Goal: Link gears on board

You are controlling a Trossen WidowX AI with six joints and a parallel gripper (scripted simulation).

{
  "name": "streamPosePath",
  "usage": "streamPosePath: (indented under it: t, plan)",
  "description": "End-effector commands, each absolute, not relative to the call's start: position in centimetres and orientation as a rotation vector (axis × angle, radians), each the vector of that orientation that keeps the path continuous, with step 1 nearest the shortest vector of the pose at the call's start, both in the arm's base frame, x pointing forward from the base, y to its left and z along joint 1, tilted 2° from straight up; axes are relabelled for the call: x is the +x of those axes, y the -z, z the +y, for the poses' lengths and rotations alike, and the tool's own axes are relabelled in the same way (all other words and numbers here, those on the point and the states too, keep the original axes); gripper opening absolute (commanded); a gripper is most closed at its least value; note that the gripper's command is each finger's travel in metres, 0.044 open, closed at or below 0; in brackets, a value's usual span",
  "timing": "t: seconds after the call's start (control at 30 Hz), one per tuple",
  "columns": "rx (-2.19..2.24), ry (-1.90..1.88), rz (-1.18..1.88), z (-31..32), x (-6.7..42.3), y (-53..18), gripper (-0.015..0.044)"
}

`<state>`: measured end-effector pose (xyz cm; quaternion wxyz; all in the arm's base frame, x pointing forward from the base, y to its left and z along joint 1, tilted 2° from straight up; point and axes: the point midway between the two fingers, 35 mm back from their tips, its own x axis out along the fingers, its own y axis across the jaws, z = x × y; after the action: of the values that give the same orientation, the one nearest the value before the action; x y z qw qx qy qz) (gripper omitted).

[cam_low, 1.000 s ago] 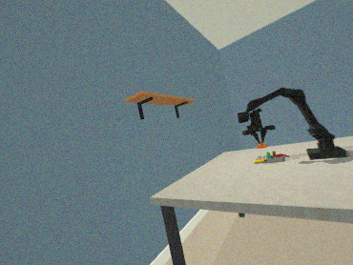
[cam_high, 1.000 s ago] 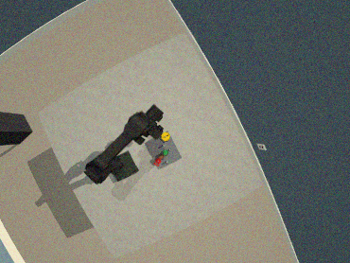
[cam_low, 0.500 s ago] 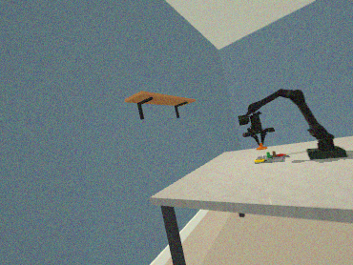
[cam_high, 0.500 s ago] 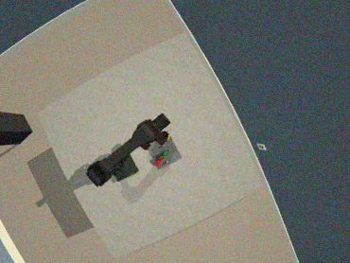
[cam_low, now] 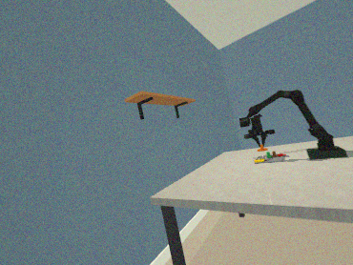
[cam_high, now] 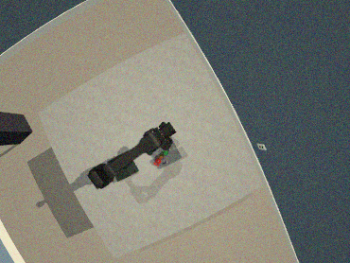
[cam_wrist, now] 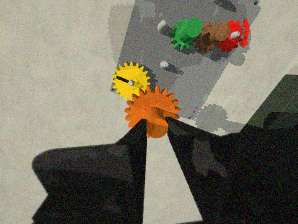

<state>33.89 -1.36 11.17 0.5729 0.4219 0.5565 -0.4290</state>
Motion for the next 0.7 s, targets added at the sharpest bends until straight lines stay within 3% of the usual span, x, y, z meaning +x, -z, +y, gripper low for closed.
streamPosePath:
  t: [0.0,0.67]
  plan:
    - [0.982,1.0,1.306,-2.2,33.7,-10.8,0.0]
    - [0.979,1.009,1.302,-6.9,32.6,-8.8,0.0]
